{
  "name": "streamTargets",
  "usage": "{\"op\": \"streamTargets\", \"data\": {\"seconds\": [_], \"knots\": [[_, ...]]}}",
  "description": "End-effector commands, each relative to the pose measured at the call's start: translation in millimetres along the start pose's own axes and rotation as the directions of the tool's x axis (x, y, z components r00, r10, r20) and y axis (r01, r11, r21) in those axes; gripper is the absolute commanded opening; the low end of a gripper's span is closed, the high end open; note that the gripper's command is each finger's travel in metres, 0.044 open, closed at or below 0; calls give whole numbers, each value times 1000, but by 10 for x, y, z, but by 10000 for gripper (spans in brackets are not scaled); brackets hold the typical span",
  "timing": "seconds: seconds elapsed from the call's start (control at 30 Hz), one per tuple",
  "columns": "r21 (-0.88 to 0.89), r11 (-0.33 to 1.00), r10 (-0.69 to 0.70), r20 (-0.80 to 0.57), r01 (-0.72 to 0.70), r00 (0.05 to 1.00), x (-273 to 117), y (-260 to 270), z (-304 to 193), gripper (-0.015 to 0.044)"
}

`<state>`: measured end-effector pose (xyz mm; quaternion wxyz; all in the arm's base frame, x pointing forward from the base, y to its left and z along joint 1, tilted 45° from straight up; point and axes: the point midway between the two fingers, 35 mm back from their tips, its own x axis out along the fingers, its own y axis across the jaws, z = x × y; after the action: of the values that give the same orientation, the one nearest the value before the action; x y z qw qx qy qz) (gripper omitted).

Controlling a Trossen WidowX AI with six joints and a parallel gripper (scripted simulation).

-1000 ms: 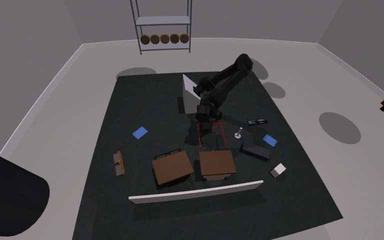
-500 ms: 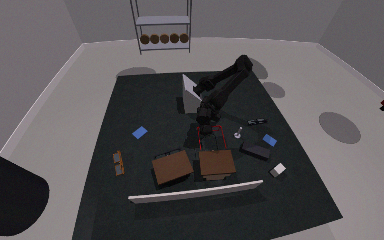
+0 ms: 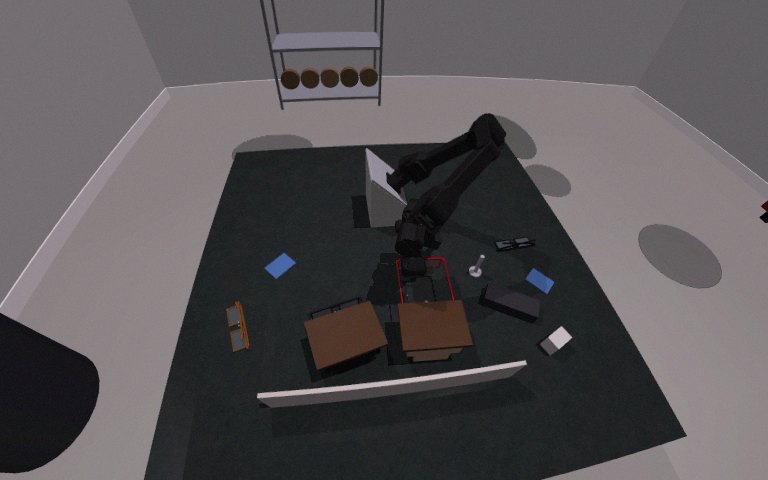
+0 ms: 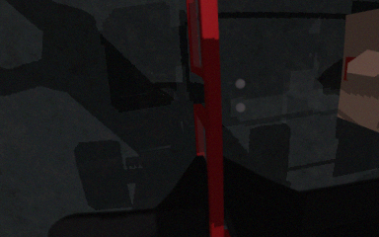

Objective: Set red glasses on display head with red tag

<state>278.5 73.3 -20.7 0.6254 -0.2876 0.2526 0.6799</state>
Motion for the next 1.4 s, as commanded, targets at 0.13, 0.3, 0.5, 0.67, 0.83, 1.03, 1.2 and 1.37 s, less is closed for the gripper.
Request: {"op": "streamTargets", "data": {"seconds": [0.13,0.3,0.5,0.67,0.83,1.03,1.2,1.37], "knots": [[4,1000,1,5,-1,1000,15,-135,9,0],[3,1000,1,5,-1,1000,18,-205,9,0],[3,1000,0,5,0,1000,22,-290,10,0],[3,1000,0,6,0,1000,25,-361,11,0],[2,1000,1,6,-1,1000,39,-431,12,0],[2,1000,1,6,-1,1000,44,-517,13,0],[2,1000,0,6,0,1000,47,-587,13,0],[1,1000,0,6,0,1000,50,-658,14,0]]}}
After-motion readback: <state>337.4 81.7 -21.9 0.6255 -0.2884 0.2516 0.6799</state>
